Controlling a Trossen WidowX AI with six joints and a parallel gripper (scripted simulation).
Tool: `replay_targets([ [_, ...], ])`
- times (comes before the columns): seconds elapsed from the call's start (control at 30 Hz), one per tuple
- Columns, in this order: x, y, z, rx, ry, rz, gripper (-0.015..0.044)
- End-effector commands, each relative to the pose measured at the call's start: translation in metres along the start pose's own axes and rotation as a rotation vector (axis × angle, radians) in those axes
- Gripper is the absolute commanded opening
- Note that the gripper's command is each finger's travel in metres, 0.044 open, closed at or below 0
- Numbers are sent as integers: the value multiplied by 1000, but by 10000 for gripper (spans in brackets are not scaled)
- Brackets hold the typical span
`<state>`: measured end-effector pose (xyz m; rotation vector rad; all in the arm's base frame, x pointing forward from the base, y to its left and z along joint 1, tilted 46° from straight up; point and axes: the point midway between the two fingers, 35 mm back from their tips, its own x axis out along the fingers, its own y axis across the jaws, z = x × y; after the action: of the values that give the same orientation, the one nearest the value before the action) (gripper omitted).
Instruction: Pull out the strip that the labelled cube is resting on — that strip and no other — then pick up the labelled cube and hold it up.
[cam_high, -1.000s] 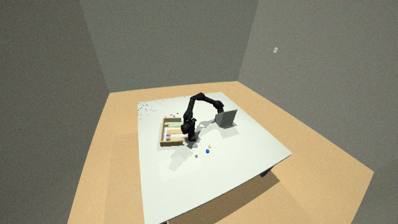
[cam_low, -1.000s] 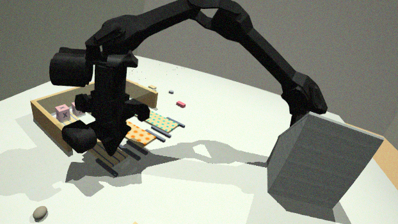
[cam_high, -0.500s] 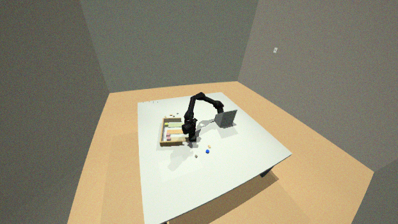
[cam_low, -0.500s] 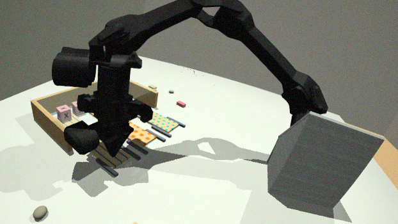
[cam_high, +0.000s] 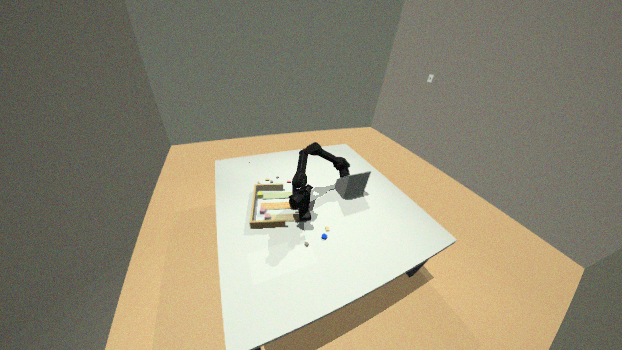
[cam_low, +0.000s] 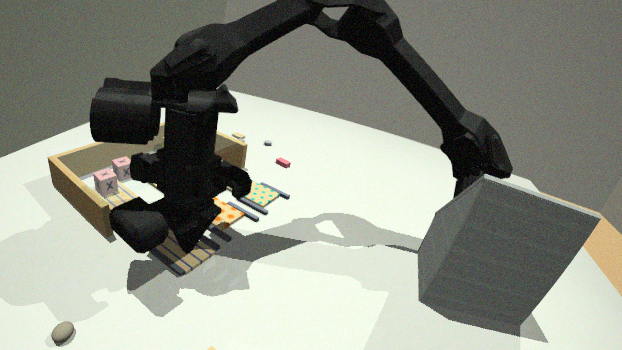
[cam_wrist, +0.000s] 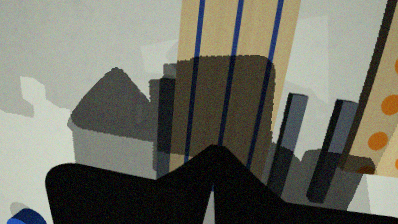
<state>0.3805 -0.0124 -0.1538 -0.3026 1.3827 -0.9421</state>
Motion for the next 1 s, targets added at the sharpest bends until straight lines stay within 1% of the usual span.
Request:
replay_targets([
  [0.0, 4, 0, -12, -5, 18, -1, 0],
  [0.97, 5, -1, -56, -6, 20, 0, 0],
])
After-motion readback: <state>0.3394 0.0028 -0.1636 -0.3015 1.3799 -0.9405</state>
